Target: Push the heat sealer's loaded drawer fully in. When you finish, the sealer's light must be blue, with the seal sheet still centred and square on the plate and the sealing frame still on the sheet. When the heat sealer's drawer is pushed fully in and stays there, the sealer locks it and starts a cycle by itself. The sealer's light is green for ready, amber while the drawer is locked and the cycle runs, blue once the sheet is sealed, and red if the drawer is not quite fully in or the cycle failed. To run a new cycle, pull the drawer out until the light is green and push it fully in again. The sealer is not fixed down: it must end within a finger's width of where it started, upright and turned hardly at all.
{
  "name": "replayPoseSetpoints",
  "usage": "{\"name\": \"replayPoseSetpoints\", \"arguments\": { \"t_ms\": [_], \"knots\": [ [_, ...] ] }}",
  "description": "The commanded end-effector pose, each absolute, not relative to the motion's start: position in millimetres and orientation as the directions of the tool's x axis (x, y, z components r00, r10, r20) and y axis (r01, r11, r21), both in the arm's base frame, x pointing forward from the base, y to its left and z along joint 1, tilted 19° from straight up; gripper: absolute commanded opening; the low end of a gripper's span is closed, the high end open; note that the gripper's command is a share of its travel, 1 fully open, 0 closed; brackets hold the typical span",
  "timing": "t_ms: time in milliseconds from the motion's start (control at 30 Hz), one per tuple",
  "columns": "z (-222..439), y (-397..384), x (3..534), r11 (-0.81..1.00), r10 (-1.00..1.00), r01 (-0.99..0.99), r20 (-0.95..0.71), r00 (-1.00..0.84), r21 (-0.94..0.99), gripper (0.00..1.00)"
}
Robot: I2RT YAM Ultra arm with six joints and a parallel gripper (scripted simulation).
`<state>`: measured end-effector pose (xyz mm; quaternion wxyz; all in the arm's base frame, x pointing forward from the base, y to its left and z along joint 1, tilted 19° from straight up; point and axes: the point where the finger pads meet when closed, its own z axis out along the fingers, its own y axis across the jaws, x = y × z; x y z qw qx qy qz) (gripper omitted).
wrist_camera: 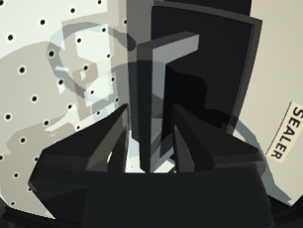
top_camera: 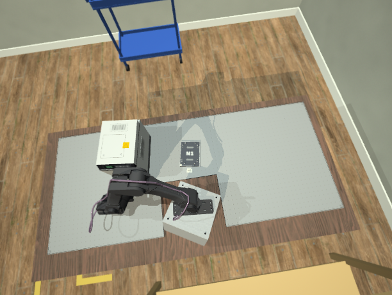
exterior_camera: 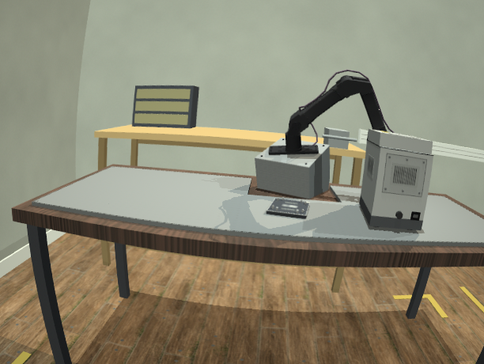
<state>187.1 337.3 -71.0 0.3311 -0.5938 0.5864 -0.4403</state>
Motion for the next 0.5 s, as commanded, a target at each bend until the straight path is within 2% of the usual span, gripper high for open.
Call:
{"name": "replayPoseSetpoints", "arguments": {
  "t_ms": [0,467],
  "knots": [
    [-56,356,184,-0.046,-0.995,-0.381,0.075,-0.063,-0.924,0.30],
    [-61,353,179,-0.062,-0.994,-0.382,0.092,-0.063,-0.922,0.30]
  ]
}}
